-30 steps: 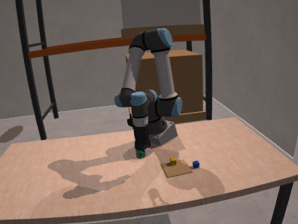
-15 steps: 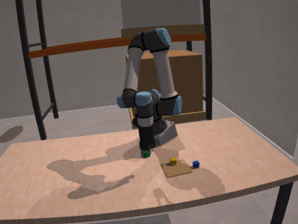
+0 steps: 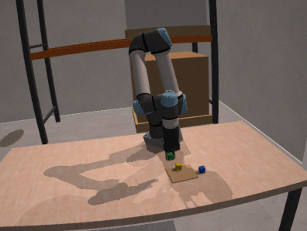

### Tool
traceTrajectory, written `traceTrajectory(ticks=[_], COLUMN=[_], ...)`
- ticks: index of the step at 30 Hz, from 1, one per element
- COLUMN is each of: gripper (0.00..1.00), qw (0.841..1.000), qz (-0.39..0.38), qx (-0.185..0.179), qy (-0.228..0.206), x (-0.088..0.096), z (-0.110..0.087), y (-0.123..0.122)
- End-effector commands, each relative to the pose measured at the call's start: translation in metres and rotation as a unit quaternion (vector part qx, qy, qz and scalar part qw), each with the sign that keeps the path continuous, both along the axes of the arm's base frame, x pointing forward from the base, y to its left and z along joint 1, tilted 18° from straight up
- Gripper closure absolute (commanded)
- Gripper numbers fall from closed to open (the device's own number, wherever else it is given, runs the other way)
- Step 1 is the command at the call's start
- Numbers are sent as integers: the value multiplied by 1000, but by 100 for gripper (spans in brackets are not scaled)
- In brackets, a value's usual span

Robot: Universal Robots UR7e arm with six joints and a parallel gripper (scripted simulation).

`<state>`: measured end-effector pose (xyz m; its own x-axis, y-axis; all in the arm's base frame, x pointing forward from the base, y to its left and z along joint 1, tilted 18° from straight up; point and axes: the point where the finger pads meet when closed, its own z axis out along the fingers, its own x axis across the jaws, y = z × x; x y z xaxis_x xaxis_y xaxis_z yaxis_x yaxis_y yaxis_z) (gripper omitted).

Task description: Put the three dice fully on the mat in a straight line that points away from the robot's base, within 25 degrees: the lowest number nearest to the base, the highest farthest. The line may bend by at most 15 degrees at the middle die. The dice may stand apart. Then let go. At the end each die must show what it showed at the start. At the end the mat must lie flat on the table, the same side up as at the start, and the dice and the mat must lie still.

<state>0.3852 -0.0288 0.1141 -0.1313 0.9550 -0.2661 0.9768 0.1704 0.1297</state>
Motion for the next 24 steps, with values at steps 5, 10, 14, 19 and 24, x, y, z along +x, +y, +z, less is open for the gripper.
traceTrajectory(ticks=[5, 10, 14, 19, 24], gripper=[43, 43, 43, 43, 43], qw=[998, 998, 998, 998, 998], qz=[-56, -60, -61, -61, -61], qx=[7, 8, 8, 8, 8], qy=[-17, -19, -19, -19, -19], x=[0, 0, -1, -1, -1], z=[-10, -11, -11, -11, -11], y=[51, 55, 56, 56, 56])
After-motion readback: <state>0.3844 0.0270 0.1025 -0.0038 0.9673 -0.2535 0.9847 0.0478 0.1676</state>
